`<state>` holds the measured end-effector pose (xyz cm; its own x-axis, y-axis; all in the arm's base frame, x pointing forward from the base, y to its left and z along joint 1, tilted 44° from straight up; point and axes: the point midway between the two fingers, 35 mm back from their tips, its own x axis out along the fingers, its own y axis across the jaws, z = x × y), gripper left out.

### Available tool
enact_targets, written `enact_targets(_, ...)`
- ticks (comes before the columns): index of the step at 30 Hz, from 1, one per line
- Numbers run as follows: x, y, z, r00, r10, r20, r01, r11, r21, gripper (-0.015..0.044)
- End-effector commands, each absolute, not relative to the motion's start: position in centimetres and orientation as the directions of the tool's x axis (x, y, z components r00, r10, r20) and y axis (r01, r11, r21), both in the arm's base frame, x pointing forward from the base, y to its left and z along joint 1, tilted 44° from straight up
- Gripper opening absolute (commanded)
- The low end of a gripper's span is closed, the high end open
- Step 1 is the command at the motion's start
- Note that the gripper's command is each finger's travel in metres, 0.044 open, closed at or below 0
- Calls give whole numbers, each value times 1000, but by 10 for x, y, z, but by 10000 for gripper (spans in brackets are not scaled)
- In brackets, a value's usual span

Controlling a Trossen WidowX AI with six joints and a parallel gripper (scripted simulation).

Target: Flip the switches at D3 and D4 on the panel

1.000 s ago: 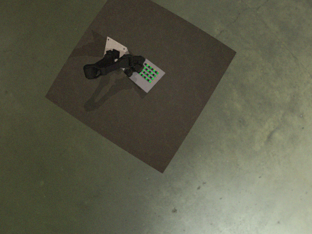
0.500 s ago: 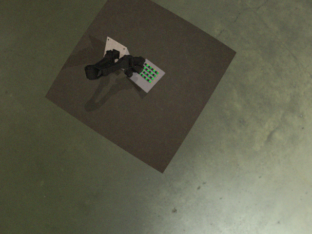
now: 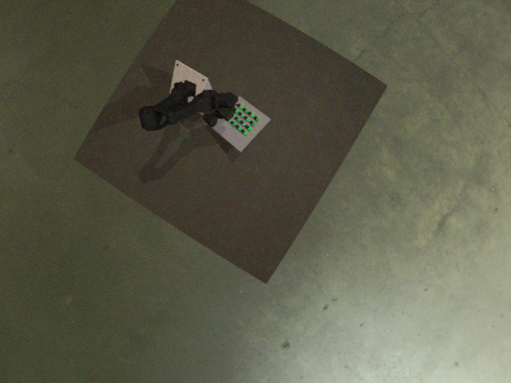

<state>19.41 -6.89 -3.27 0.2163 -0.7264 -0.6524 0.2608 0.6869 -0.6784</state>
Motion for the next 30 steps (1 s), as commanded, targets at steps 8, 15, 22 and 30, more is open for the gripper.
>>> enact_targets(8, 193, -70, -33, 215, -729, -650, 258, 684, -682, 0)
enact_targets(15, 194, -70, -33, 215, -729, -650, 258, 684, -682, 0)
enact_targets(22, 194, -71, -34, 215, -729, -650, 258, 684, -682, 0)
enact_targets(30, 194, -72, -35, 215, -729, -650, 258, 684, -682, 0)
